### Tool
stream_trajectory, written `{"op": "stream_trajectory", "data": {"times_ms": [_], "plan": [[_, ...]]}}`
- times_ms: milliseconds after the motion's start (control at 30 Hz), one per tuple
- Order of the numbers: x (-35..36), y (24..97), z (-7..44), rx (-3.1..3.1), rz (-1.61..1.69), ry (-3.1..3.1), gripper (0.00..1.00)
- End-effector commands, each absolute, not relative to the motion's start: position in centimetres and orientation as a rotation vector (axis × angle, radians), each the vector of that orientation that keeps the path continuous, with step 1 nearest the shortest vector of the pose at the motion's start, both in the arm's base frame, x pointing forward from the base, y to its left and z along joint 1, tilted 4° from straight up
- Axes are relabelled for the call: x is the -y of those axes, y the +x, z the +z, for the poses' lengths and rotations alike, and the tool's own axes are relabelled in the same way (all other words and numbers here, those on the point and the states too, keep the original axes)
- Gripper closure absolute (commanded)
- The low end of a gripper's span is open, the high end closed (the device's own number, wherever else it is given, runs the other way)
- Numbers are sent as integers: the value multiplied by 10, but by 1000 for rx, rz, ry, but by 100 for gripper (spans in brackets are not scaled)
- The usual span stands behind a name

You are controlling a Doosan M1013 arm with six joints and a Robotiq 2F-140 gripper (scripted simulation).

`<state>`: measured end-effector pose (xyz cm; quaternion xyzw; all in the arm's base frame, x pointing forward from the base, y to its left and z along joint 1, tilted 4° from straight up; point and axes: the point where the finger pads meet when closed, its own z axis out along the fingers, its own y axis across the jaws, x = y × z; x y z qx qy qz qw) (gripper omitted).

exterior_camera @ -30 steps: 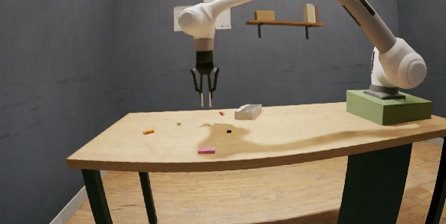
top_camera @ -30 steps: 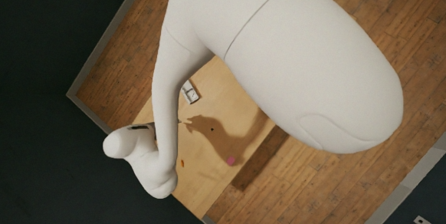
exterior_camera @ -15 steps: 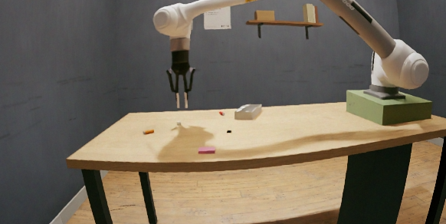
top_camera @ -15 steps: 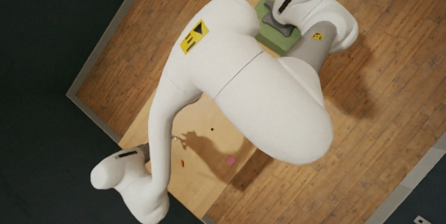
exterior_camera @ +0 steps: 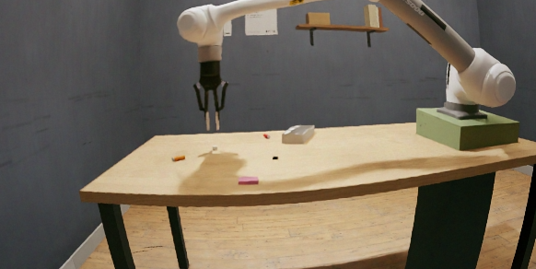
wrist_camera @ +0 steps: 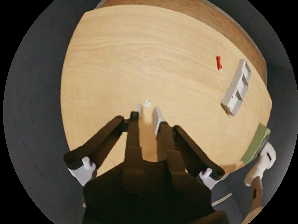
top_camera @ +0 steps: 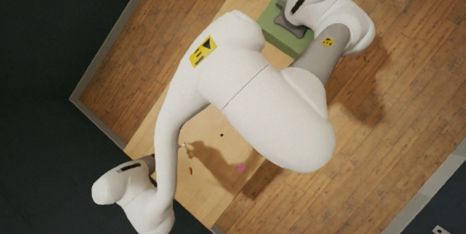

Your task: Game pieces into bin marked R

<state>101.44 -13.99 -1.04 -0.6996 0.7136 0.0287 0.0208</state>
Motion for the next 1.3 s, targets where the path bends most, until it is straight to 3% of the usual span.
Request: {"op": "stream_trajectory", "data": {"times_ms": [0,633,1267], "plan": [[140,1014,-9,-2212,87,-2168,73],[140,1013,-9,-2212,87,-2168,73],[136,1012,-72,-2212,87,-2168,73]]}}
